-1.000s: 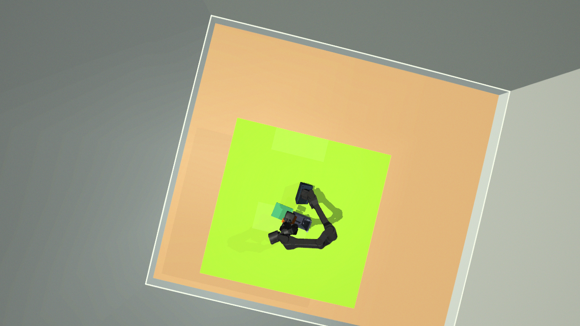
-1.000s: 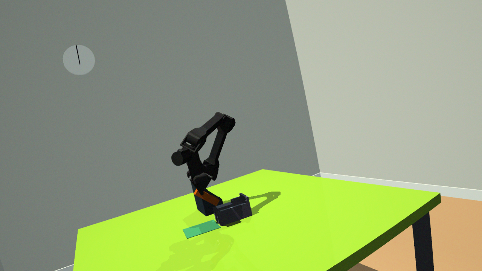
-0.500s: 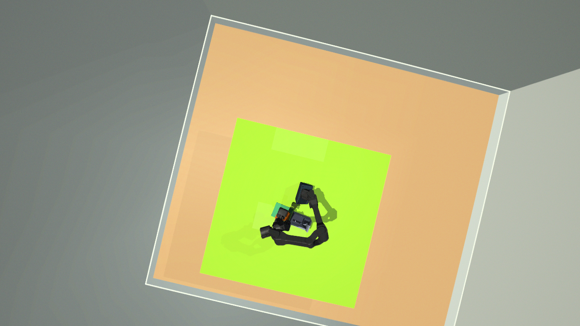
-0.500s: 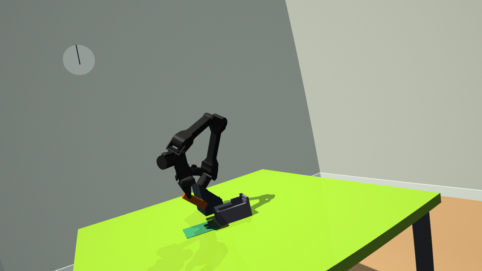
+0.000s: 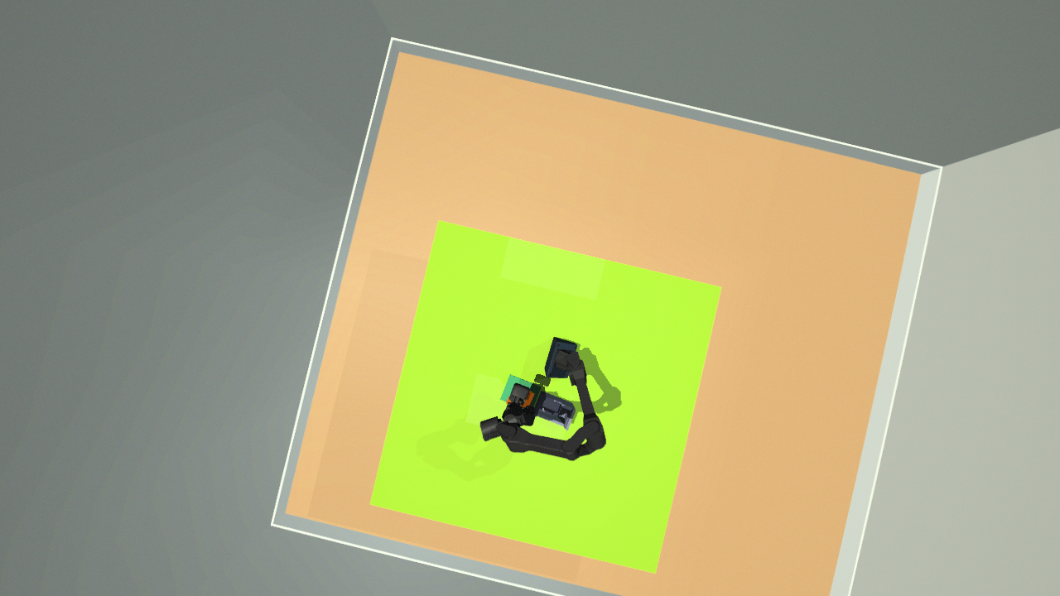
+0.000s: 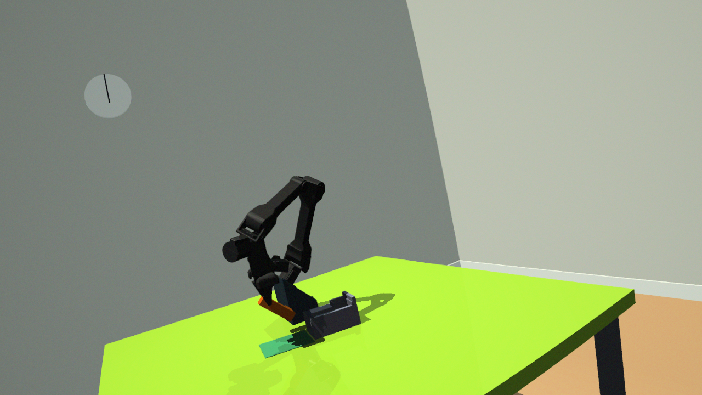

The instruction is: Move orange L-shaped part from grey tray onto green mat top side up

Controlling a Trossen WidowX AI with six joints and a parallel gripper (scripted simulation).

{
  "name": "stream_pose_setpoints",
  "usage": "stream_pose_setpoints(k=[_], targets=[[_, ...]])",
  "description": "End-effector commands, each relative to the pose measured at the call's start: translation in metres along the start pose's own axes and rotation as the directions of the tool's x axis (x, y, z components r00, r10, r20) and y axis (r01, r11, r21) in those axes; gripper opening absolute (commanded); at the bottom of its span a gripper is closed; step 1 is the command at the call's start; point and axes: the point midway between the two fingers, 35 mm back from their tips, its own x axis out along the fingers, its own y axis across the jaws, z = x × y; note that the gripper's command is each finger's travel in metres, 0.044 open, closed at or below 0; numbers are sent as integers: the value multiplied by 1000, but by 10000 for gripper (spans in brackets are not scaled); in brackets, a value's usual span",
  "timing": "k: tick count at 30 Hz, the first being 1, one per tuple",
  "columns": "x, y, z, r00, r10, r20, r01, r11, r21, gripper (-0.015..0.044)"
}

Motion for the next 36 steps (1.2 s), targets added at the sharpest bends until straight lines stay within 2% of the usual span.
stream_pose_setpoints(k=[1,36], targets=[[7,1,1,1000,-1,5,1,1000,9,0],[62,1,2,1000,-2,7,2,1000,8,0]])
